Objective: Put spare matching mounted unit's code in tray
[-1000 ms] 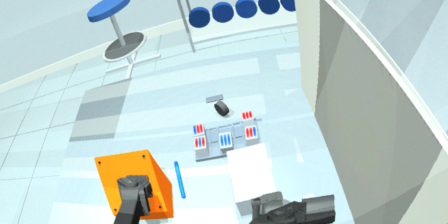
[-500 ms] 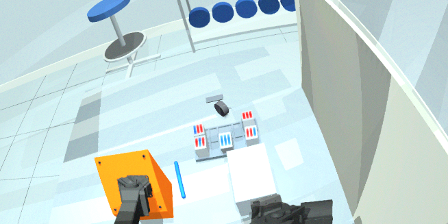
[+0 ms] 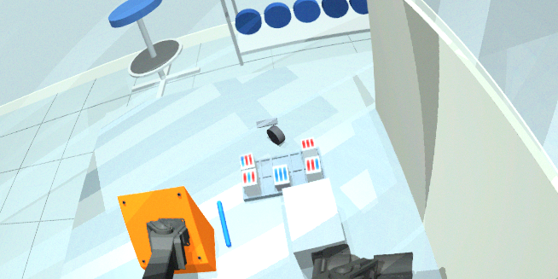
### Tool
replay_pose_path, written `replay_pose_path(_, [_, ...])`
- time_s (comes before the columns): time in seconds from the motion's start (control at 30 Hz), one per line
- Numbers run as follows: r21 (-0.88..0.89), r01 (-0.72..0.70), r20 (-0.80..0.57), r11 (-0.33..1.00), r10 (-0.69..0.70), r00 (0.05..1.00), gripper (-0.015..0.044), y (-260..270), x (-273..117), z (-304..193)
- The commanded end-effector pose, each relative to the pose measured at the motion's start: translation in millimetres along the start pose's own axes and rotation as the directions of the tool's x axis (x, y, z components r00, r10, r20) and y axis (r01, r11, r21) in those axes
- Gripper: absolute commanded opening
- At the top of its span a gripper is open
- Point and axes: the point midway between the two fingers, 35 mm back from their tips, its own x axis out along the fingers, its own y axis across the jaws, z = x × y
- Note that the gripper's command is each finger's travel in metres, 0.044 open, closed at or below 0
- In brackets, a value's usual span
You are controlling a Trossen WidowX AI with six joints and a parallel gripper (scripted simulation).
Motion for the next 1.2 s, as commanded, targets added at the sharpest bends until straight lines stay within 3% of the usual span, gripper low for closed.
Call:
replay_pose_path(0.0, [0.0, 0.0, 0.0, 1.0, 0.0, 1.0, 0.021, 0.0, -0.5, 0.3])
replay_pose_path(0.3, [0.0, 0.0, 0.0, 1.0, 0.0, 1.0, 0.044, 0.0, -0.5, 0.3])
replay_pose_path(0.37, [0.0, 0.0, 0.004, 1.0, 0.0, 1.0, 0.044, -2.0, -11.8, 0.9])
replay_pose_path(0.57, [-0.004, 0.0, 0.005, 1.0, 0.0, 1.0, 0.044, 0.0, -103.6, 1.2])
replay_pose_path(1.17, [-0.008, 0.014, 0.012, 1.0, -0.014, 1.0, 0.044, -2.4, -103.2, 3.6])
